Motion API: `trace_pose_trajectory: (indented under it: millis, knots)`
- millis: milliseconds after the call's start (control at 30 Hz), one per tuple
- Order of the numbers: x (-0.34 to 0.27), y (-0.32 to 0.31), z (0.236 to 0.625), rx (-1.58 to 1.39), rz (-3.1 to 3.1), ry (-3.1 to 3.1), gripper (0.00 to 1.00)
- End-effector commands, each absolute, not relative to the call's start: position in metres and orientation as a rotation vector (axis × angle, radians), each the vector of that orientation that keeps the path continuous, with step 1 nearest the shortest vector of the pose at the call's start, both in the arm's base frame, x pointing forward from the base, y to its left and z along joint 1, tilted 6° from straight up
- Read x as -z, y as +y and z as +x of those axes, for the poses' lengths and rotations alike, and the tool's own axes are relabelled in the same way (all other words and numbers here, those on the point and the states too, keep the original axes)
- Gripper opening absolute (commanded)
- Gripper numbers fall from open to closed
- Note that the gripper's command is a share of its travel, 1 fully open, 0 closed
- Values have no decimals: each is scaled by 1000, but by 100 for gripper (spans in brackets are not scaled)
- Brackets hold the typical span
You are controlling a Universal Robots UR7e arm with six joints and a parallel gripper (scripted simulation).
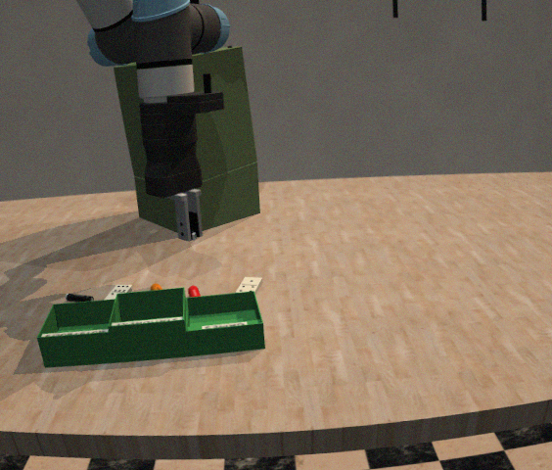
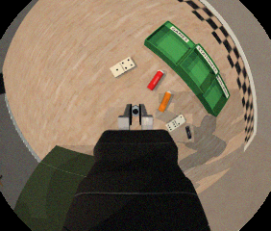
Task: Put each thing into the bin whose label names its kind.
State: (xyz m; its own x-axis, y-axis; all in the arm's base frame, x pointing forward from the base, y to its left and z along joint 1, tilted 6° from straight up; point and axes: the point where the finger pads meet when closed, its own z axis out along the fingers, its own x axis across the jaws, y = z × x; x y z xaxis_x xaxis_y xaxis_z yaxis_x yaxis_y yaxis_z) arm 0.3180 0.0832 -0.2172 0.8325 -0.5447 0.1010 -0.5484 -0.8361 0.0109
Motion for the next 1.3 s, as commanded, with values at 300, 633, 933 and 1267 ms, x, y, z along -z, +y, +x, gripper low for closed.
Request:
trace_pose_trajectory:
  millis: [300,633,933,1267]
  knots:
    - [209,54,380,-151,2969,-887,34]
    - [204,33,423,-151,2968,-887,34]
    - [200,16,459,-150,3030,-602,34]
    - [195,-5,502,-159,3064,-261,34]
